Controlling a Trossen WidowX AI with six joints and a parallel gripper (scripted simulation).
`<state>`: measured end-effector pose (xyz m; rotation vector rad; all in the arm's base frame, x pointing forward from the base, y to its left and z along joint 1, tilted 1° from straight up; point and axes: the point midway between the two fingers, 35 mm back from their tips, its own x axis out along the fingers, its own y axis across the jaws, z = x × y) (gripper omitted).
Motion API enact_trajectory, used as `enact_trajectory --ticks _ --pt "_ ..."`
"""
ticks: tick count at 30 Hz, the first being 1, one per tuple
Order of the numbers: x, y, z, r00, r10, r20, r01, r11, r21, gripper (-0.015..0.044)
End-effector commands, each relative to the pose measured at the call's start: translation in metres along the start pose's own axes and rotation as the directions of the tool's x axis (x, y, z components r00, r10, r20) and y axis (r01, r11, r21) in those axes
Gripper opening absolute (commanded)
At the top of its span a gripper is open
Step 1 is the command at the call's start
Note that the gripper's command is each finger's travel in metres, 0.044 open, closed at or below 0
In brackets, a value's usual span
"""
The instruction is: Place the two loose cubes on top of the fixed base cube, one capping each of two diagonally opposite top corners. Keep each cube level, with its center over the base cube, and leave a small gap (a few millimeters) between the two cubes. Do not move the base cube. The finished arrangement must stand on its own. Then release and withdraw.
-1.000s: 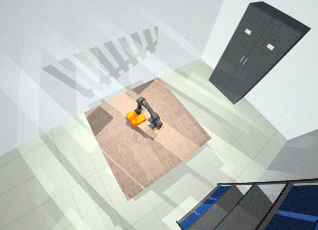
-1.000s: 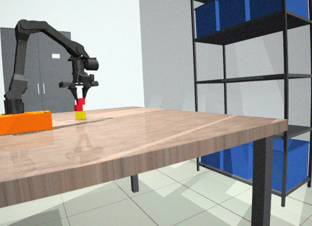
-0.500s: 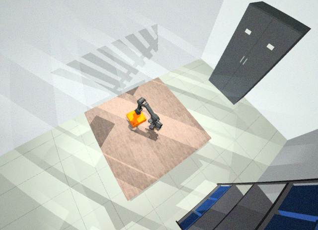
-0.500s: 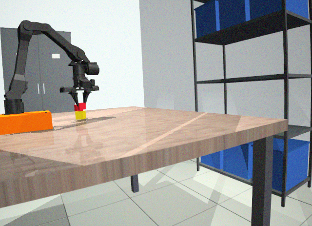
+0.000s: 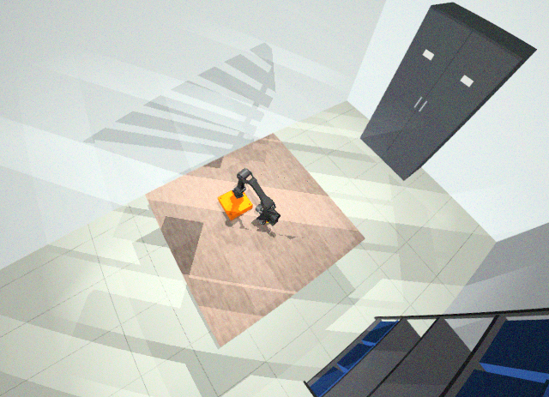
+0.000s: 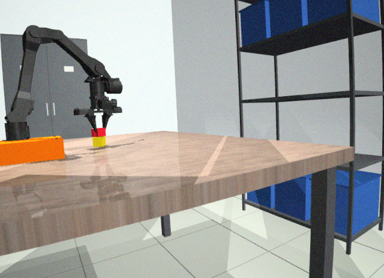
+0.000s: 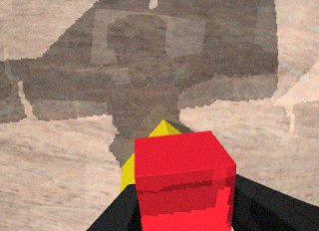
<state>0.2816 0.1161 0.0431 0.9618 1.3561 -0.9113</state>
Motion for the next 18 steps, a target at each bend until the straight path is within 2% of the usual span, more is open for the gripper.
enact_trajectory --ticks 1,9,13,18 --pt "0.0008 0.0004 0.0001 1.0 0.001 0.0 -0.001 1.0 -0.004 0.0105" --pt "0.0008 0.0004 0.0001 1.0 0.001 0.0 -0.001 1.0 -0.004 0.0105" --pt "0.0008 0.0004 0.0001 1.0 0.001 0.0 -0.001 1.0 -0.004 0.0205" --pt "0.0008 0.0004 0.0001 1.0 0.001 0.0 -0.001 1.0 -0.004 0.0205"
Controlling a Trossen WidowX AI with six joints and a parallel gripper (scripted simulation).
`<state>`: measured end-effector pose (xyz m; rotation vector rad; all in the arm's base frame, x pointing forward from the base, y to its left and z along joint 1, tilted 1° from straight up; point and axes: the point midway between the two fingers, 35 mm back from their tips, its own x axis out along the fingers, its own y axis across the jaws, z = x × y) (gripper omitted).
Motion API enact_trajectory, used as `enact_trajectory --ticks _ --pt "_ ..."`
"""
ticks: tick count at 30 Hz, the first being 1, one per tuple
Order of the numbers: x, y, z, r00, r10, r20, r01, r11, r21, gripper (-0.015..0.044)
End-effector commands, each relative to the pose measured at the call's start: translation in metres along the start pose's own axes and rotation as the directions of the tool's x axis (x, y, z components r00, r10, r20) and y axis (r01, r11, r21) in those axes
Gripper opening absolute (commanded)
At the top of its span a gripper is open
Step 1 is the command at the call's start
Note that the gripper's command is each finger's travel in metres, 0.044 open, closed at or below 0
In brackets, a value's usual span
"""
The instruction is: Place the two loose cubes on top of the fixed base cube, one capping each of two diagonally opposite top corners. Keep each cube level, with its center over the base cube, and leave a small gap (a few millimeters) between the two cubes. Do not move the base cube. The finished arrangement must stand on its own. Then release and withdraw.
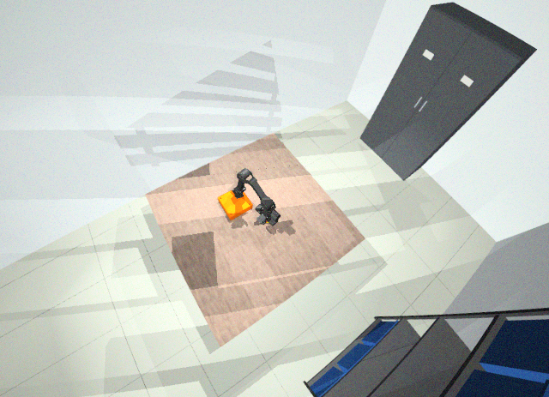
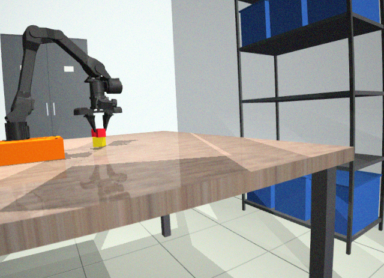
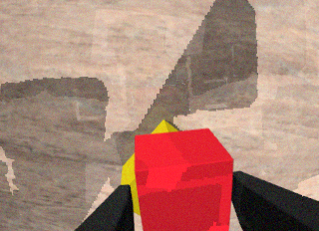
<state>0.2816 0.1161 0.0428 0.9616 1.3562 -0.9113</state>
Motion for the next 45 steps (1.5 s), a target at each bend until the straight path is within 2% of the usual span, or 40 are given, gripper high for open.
enact_trajectory --ticks 1,45 --pt "-0.001 0.0 0.0 1.0 0.001 0.0 -0.001 1.0 -0.003 0.0205" --pt "-0.038 0.0 0.0 1.0 0.0 0.0 0.0 1.0 0.0 0.0205"
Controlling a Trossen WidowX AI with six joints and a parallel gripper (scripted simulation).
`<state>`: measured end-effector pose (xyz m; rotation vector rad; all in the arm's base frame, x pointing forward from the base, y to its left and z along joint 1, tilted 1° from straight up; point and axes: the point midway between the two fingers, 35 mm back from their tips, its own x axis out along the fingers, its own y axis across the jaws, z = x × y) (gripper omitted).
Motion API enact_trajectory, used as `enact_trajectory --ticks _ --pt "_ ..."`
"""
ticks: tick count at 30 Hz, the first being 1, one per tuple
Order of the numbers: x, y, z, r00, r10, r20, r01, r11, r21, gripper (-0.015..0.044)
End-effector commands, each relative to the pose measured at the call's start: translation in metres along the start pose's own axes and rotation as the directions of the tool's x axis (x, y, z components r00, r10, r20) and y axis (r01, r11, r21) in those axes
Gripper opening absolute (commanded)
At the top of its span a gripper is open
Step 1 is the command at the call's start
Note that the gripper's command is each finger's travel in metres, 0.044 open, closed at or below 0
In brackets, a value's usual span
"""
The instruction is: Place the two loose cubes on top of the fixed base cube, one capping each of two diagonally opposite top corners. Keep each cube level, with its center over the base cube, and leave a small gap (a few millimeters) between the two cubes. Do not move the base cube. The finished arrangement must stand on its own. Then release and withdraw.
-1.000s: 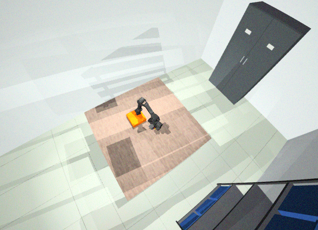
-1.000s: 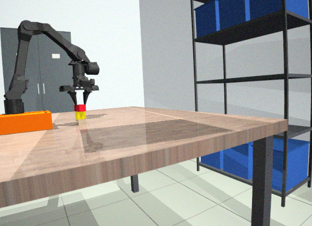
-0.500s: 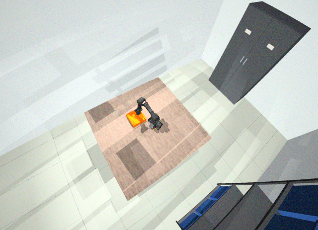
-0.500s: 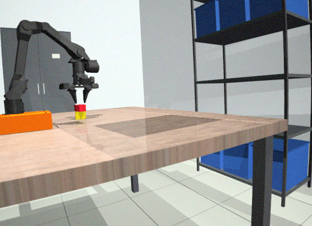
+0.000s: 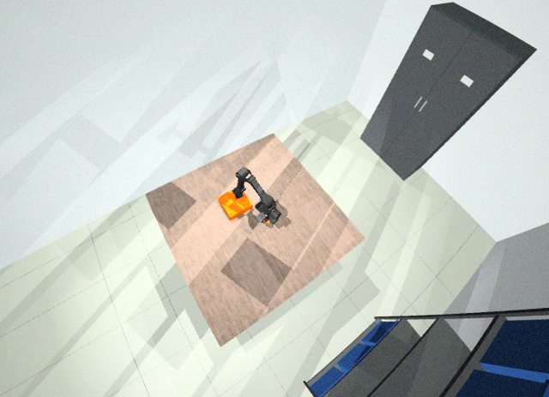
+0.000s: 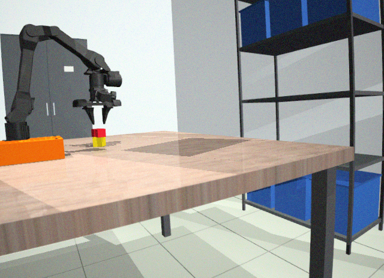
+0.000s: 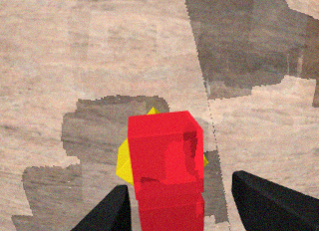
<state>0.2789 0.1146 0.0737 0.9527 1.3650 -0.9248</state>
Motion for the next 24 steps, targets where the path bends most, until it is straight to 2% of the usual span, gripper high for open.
enact_trajectory --ticks 1,24 --pt "-0.008 0.002 0.0 1.0 0.016 0.0 -0.016 1.0 -0.001 0.0205" --pt "-0.026 0.002 0.0 1.0 0.016 0.0 -0.016 1.0 -0.001 0.0205"
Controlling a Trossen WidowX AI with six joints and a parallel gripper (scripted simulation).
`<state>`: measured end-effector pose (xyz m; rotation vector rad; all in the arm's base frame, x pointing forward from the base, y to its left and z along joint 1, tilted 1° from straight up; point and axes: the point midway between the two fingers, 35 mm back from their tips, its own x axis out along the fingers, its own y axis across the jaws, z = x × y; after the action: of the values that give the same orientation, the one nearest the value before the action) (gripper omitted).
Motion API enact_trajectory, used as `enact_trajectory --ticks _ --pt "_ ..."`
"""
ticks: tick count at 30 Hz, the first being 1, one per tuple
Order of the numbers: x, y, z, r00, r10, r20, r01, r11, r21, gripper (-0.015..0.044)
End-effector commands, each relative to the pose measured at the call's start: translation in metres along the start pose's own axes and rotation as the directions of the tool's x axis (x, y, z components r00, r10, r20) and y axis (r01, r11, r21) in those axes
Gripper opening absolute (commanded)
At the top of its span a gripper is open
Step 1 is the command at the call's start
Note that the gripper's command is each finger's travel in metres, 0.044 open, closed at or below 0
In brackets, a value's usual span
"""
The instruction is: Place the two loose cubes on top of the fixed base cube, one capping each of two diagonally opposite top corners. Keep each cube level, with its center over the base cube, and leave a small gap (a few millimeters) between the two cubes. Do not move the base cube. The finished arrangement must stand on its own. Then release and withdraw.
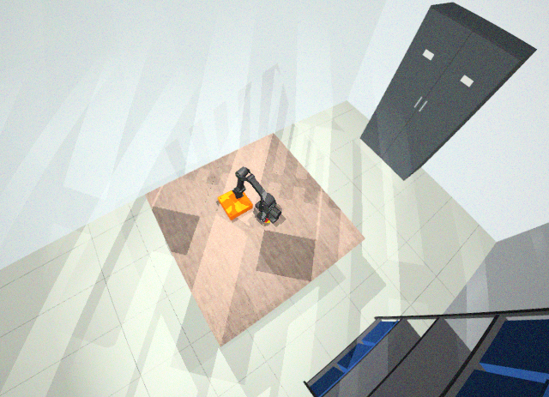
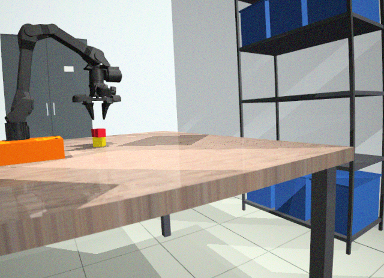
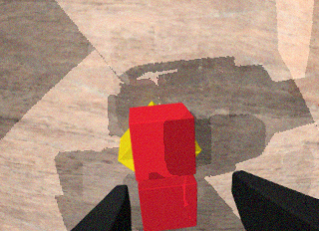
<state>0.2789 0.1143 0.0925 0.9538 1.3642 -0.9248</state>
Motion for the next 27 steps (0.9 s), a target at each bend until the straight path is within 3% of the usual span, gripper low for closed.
enact_trajectory --ticks 1,20,27 --pt "-0.0081 0.0018 0.0001 1.0 0.016 0.0 -0.016 1.0 -0.002 0.0205" --pt "-0.0136 0.0017 0.0001 1.0 0.016 0.0 -0.016 1.0 -0.002 0.0205" --pt "-0.0157 0.0012 0.0 1.0 0.008 0.0 -0.008 1.0 0.0 0.0389"
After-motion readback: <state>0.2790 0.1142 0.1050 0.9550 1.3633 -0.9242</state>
